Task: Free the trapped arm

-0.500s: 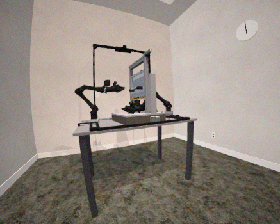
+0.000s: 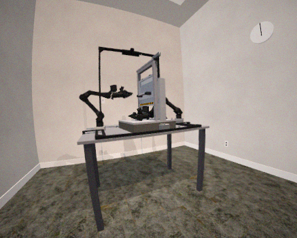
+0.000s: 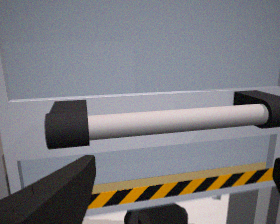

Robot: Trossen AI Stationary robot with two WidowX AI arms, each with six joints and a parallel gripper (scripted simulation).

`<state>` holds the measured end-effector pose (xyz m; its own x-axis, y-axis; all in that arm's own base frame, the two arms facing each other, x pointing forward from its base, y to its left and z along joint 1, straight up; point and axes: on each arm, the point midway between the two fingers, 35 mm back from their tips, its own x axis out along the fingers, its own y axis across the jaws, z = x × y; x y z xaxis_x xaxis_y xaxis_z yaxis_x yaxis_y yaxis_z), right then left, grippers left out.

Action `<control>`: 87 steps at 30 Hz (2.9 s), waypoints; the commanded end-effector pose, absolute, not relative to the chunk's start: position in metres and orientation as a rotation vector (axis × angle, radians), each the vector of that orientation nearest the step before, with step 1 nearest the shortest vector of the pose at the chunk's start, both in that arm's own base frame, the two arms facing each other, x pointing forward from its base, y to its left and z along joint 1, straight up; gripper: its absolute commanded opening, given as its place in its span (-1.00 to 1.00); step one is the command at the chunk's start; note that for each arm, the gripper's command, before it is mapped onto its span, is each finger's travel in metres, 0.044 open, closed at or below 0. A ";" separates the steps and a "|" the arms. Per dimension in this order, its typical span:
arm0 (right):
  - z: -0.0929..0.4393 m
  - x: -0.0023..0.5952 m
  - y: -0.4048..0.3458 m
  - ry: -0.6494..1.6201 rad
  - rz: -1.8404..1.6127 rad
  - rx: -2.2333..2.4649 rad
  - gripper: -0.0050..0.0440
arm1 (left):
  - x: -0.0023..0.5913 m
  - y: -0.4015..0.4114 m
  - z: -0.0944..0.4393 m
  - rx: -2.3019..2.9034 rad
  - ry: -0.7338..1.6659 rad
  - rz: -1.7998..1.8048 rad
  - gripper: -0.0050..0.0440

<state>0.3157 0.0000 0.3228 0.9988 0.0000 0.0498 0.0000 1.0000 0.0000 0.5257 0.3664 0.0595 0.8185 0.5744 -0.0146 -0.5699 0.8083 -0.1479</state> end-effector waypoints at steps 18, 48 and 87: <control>0.331 0.246 0.001 0.003 0.006 0.000 0.84 | 0.526 0.366 0.059 -0.148 -0.031 0.612 0.84; 0.303 0.173 0.002 0.113 0.016 0.001 0.84 | 0.526 0.366 0.059 -0.148 -0.031 0.612 0.84; 0.227 0.295 -0.068 0.001 0.282 0.001 0.84 | 0.526 0.366 0.059 -0.148 -0.031 0.612 0.84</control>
